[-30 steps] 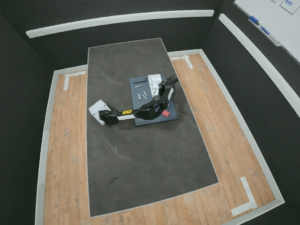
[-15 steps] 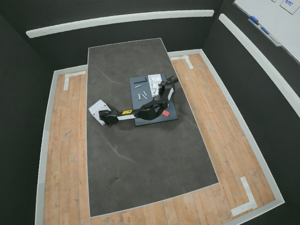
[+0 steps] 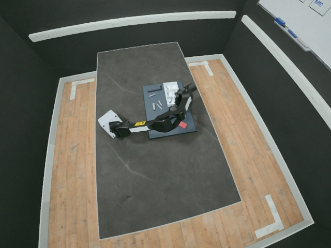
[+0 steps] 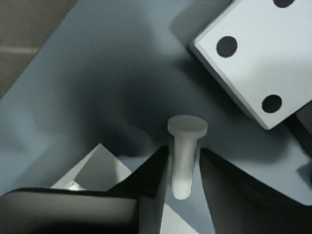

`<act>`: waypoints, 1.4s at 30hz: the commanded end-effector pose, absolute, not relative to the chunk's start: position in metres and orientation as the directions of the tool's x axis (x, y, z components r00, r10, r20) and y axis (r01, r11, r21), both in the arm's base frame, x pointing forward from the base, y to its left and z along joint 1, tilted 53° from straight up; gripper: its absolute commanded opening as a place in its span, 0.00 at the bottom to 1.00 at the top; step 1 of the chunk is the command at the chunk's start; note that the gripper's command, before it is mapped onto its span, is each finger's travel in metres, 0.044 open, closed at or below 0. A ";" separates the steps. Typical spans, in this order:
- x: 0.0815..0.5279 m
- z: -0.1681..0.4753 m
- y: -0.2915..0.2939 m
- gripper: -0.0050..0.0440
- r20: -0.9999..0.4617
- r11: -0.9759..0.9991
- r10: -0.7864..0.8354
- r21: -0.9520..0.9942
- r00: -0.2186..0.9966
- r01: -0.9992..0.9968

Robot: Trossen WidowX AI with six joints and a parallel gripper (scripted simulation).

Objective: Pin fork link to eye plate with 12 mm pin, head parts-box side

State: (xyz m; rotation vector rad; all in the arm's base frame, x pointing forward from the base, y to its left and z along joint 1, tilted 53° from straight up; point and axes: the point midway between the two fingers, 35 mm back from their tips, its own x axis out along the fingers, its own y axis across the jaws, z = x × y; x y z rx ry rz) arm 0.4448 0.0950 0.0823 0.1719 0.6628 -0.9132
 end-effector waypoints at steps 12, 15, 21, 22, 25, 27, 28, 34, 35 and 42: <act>0.445 0.086 0.097 0.29 -0.599 0.619 -0.670 -0.126 0.438 0.775; 0.445 0.086 0.097 0.00 -0.599 0.619 -0.670 -0.126 0.438 0.775; 0.445 0.086 0.097 0.00 -0.599 0.619 -0.671 -0.126 0.438 0.775; 0.445 0.086 0.097 0.00 -0.599 0.619 -0.670 -0.126 0.438 0.775; 0.445 0.086 0.097 0.00 -0.599 0.619 -0.670 -0.126 0.438 0.775; 0.445 0.086 0.097 0.00 -0.599 0.619 -0.670 -0.126 0.438 0.775; 0.445 0.086 0.097 0.00 -0.599 0.619 -0.670 -0.126 0.438 0.775; 0.445 0.086 0.097 0.00 -0.599 0.619 -0.670 -0.126 0.438 0.775; 0.445 0.086 0.097 0.00 -0.599 0.619 -0.670 -0.126 0.438 0.775; 0.445 0.086 0.097 0.00 -0.599 0.619 -0.670 -0.126 0.438 0.775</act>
